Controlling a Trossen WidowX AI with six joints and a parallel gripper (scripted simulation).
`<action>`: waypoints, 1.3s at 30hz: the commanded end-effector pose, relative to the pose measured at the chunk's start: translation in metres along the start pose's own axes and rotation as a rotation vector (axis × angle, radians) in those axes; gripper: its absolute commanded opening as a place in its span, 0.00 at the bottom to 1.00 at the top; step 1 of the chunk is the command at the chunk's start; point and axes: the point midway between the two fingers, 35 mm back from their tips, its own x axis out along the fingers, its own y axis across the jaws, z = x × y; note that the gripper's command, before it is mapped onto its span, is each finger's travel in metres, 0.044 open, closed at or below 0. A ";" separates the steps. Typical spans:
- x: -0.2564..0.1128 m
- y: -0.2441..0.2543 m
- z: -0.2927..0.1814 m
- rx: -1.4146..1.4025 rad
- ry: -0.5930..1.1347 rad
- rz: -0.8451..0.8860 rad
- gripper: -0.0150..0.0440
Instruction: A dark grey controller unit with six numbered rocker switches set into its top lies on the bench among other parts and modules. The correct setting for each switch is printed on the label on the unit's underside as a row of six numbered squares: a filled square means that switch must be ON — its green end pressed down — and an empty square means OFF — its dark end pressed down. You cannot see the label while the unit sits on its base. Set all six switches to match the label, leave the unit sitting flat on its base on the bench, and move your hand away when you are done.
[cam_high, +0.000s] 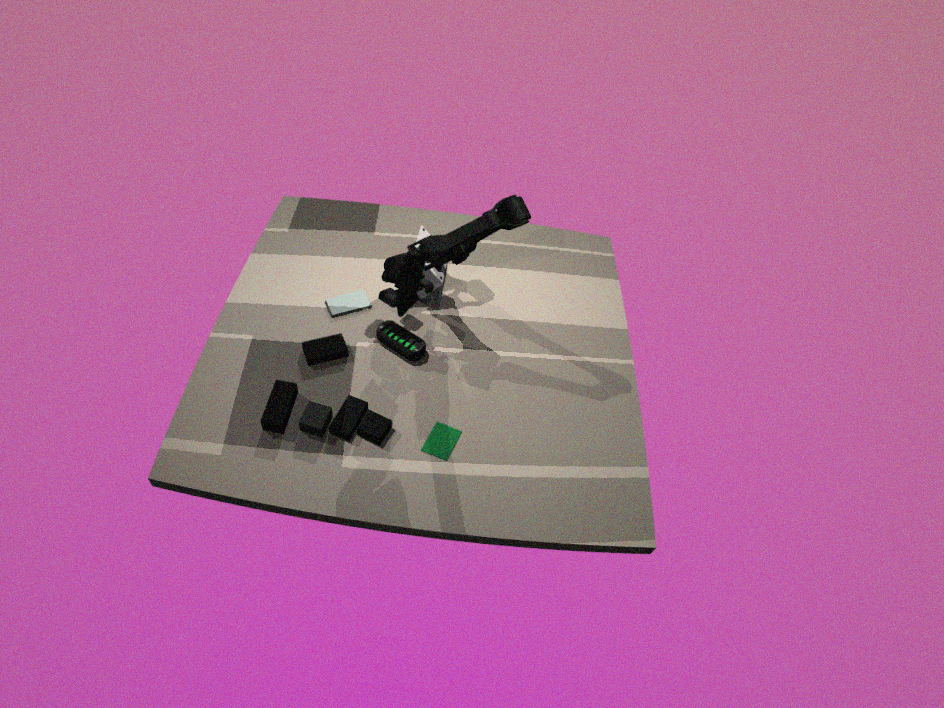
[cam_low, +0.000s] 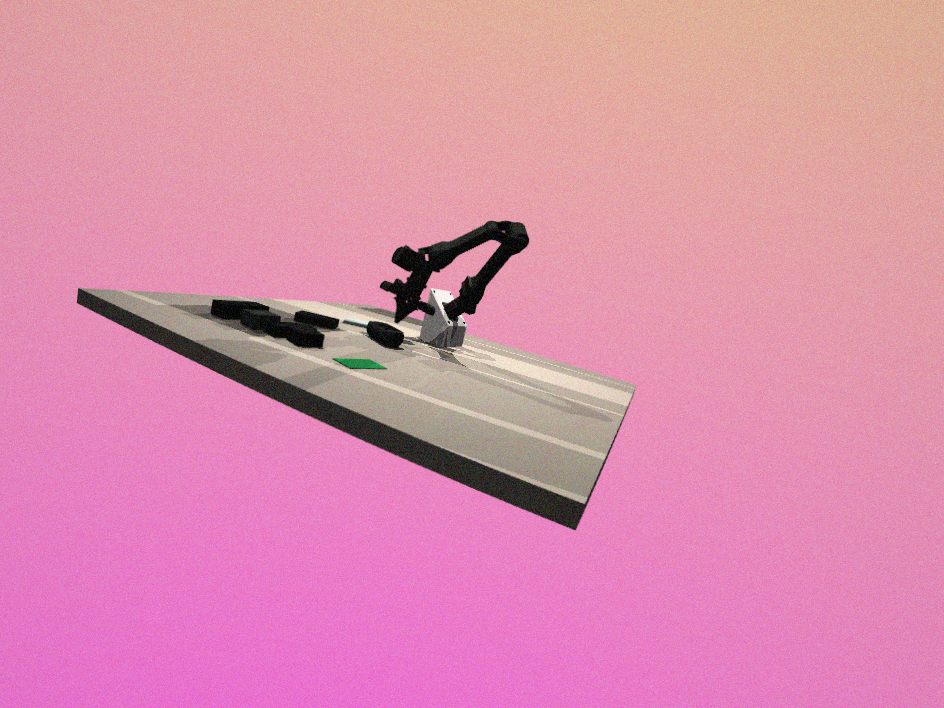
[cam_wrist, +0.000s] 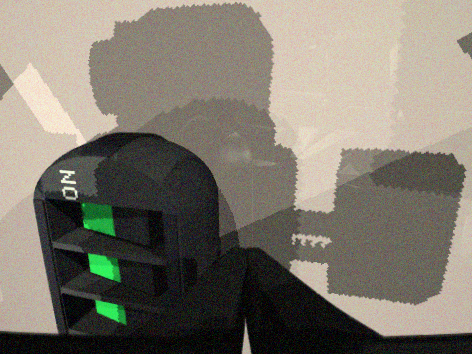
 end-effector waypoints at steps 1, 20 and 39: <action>-0.001 0.004 0.001 -0.009 -0.006 0.004 0.25; 0.028 -0.003 0.002 -0.016 -0.005 0.005 0.25; 0.049 -0.012 0.001 -0.021 0.000 0.004 0.25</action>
